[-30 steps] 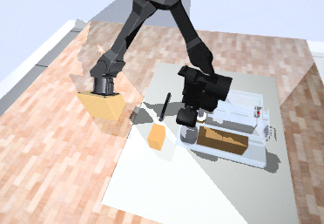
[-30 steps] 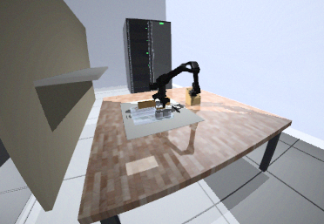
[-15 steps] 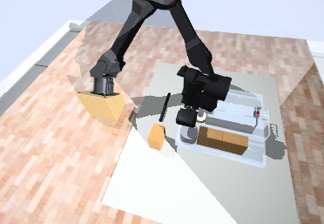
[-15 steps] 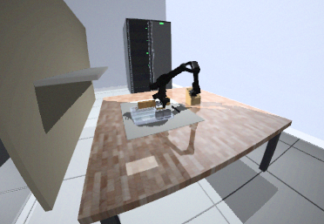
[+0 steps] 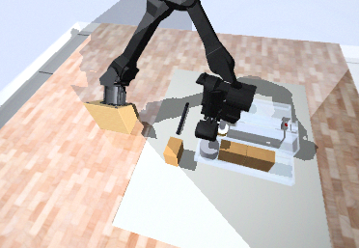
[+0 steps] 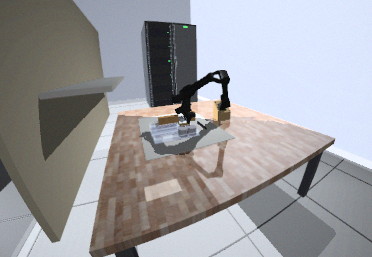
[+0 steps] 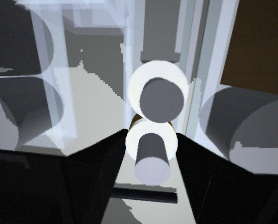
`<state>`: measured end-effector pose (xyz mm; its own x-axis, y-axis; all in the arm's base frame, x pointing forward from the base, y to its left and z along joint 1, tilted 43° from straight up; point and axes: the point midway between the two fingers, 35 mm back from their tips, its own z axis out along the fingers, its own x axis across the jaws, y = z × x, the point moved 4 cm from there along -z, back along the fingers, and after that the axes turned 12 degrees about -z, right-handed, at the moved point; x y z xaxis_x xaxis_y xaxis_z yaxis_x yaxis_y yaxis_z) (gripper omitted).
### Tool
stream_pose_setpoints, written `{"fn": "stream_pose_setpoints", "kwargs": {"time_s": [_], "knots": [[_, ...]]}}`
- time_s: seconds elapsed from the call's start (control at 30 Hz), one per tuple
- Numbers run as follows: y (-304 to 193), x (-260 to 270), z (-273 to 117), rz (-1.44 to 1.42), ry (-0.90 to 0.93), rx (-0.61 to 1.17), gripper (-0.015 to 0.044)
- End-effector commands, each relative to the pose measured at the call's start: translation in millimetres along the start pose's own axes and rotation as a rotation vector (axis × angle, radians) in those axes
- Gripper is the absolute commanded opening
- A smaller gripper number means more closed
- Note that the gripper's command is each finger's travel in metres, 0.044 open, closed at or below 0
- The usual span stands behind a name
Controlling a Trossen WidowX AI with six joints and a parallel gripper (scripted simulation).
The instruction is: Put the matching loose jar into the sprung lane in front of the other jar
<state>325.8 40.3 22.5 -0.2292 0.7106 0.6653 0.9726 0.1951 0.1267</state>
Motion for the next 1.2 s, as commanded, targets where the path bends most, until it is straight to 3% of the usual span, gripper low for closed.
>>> {"fn": "stream_pose_setpoints", "kwargs": {"time_s": [0.0,0.13,0.8,1.17], "knots": [[0.0,-0.1,0.0,-0.003,0.001,0.0,0.0184],[0.0,-0.1,0.0,-0.003,0.001,0.0,0.0289],[-0.5,-0.2,-20.2,-0.003,0.0,0.0,0.029],[-30.5,5.6,-22.0,-0.002,0.0,0.001,0.029]]}}
